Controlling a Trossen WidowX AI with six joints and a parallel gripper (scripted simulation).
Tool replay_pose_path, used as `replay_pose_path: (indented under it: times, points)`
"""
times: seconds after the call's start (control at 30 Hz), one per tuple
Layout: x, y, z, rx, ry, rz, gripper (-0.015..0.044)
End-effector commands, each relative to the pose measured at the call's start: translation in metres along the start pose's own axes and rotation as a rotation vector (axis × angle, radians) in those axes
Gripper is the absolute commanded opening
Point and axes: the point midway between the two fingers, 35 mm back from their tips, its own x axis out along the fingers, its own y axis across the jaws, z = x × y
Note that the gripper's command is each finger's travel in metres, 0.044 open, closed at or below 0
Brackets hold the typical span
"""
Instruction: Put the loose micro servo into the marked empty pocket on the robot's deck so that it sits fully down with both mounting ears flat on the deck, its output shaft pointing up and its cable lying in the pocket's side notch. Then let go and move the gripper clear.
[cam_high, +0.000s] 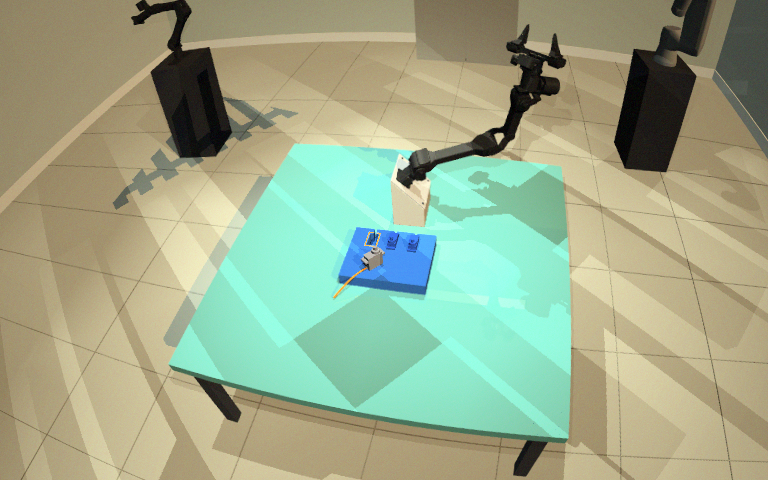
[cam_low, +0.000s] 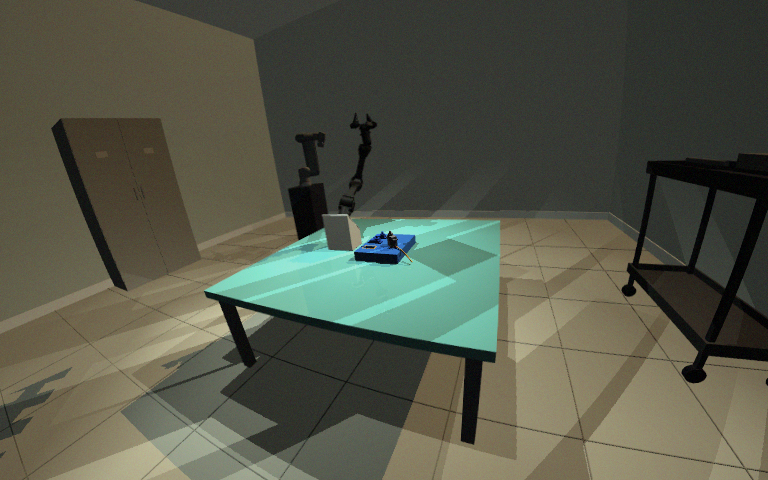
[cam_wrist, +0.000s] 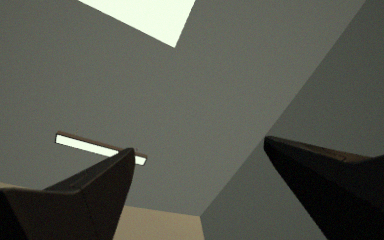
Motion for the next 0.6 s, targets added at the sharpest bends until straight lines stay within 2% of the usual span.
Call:
replay_pose_path:
  times: [0.0, 0.4, 0.57]
  points:
    - [0.007, 0.014, 0.038, -0.018, -0.095, 0.016, 0.044]
    - [0.006, 0.05, 0.147, -0.051, -0.385, 0.059, 0.044]
    - [0.002, 0.058, 0.174, -0.059, -0.456, 0.067, 0.044]
